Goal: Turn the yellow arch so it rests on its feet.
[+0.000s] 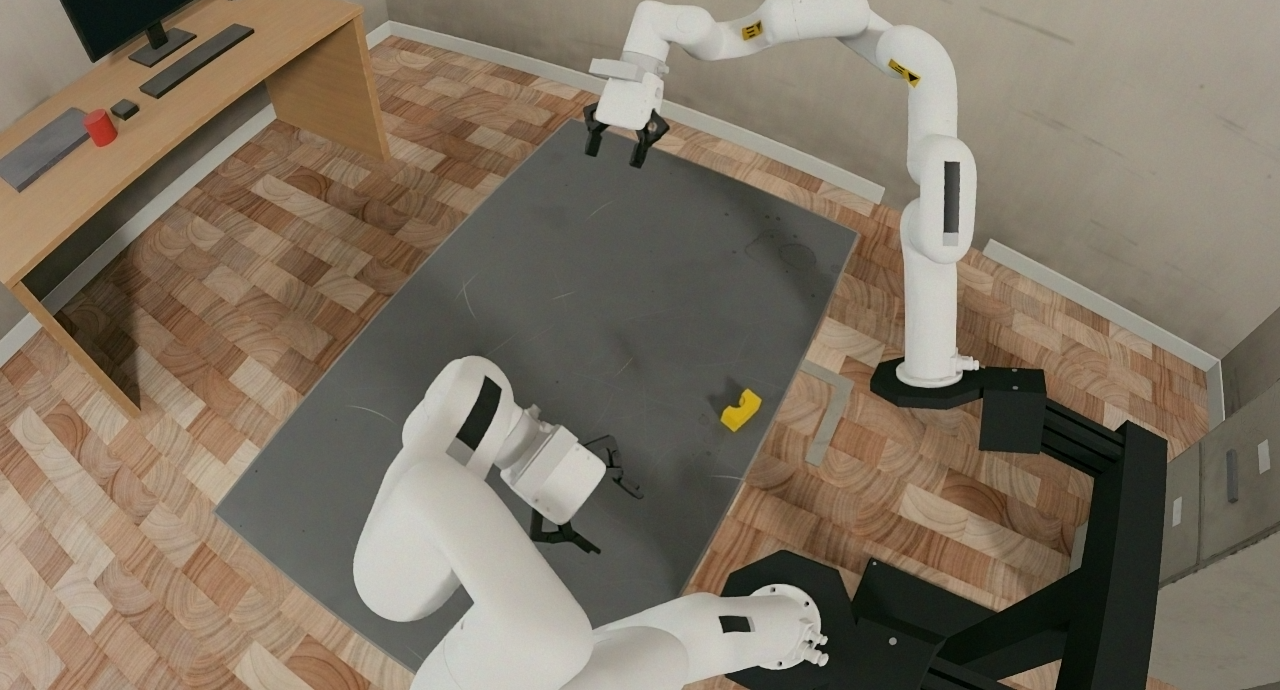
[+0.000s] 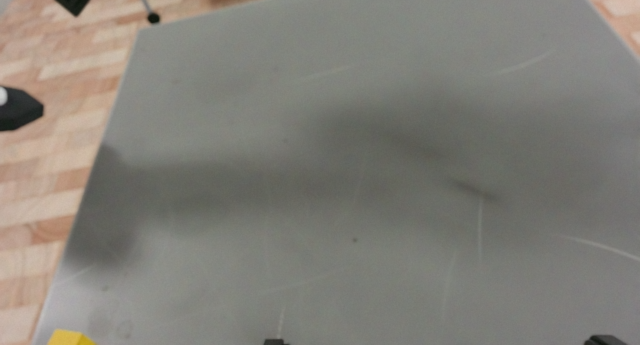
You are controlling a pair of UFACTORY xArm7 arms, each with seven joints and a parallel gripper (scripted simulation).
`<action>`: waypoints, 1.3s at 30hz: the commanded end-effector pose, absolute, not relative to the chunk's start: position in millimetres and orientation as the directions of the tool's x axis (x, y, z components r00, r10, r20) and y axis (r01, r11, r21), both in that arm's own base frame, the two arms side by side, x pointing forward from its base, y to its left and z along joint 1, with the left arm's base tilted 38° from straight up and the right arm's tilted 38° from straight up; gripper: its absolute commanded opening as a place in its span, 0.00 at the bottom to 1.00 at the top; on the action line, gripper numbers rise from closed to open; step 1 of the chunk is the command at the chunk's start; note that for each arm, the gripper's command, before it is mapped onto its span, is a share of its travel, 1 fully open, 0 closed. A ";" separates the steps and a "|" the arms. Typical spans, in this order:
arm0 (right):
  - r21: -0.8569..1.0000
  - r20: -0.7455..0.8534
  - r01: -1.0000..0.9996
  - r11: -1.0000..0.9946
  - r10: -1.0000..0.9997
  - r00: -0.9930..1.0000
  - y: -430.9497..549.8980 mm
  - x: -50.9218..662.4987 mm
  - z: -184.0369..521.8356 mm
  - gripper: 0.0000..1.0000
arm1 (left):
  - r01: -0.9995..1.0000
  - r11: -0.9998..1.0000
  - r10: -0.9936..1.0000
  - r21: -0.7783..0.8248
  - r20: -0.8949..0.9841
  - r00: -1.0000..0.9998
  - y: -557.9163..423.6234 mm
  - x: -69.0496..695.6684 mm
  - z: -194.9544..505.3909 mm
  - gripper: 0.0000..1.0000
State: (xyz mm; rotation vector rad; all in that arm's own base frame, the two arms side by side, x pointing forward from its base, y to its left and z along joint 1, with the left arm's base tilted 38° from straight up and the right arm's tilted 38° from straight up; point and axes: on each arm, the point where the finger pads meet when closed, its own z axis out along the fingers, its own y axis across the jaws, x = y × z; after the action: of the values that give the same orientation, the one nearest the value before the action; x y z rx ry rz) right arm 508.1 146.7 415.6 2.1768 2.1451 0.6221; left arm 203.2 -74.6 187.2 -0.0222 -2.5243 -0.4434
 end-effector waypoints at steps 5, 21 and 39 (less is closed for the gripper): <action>0.295 0.264 0.954 -0.051 0.964 -0.030 148.4 507.8 418.0 1.00 | 0.112 0.945 -0.077 0.308 0.540 -0.838 -75.3 203.5 187.8 1.00; 0.295 0.264 0.954 -0.052 0.964 -0.029 148.1 507.9 418.1 1.00 | 0.112 0.945 -0.077 0.308 0.540 -0.838 -75.3 203.5 187.8 1.00; 0.287 0.274 0.946 -0.150 0.959 0.069 114.8 510.9 420.1 1.00 | 0.112 0.945 -0.077 0.308 0.540 -0.838 -75.3 203.5 187.8 1.00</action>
State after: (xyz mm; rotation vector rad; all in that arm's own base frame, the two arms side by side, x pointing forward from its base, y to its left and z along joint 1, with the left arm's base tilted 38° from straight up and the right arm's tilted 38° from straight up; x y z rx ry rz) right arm 510.0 125.8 416.8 2.2423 2.0696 0.6216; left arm 203.2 -74.6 187.2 -0.0222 -2.5243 -0.4434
